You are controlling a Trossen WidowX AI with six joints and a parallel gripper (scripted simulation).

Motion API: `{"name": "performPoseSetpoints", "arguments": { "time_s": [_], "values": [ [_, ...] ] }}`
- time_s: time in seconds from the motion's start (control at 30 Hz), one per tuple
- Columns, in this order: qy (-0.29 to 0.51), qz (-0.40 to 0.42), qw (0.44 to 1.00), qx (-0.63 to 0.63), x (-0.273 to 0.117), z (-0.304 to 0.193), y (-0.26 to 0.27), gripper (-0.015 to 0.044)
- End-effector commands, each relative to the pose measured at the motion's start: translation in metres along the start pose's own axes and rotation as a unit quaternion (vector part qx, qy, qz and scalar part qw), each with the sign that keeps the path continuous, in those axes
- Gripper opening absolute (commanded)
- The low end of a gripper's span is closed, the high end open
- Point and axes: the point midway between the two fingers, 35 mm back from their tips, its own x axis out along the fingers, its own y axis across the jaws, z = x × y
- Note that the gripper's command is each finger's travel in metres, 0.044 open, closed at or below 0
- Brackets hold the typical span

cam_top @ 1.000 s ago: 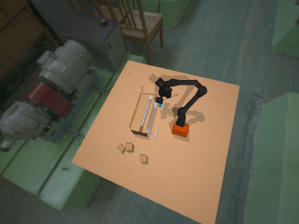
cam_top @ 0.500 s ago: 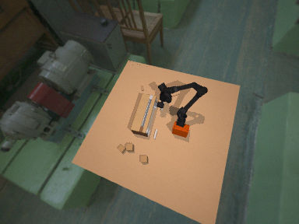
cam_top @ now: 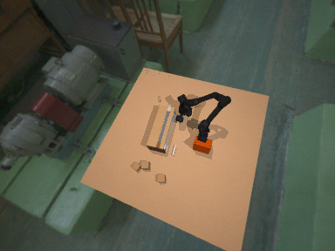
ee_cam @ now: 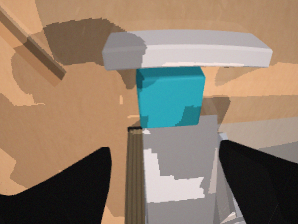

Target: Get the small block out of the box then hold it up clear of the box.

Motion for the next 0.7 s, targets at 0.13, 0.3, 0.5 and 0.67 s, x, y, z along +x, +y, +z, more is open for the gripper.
{"name": "performPoseSetpoints", "arguments": {
  "time_s": [0.13,0.3,0.5,0.67],
  "values": [
    [-0.003,-0.005,1.0,-0.004,0.014,0.008,-0.004,0.0285],
    [-0.003,-0.004,1.0,-0.005,0.022,0.011,-0.003,0.0285],
    [-0.003,-0.003,1.0,-0.005,0.03,0.016,-0.003,0.0285],
    [-0.003,-0.003,1.0,-0.005,0.035,0.019,-0.003,0.0285]
  ]
}}
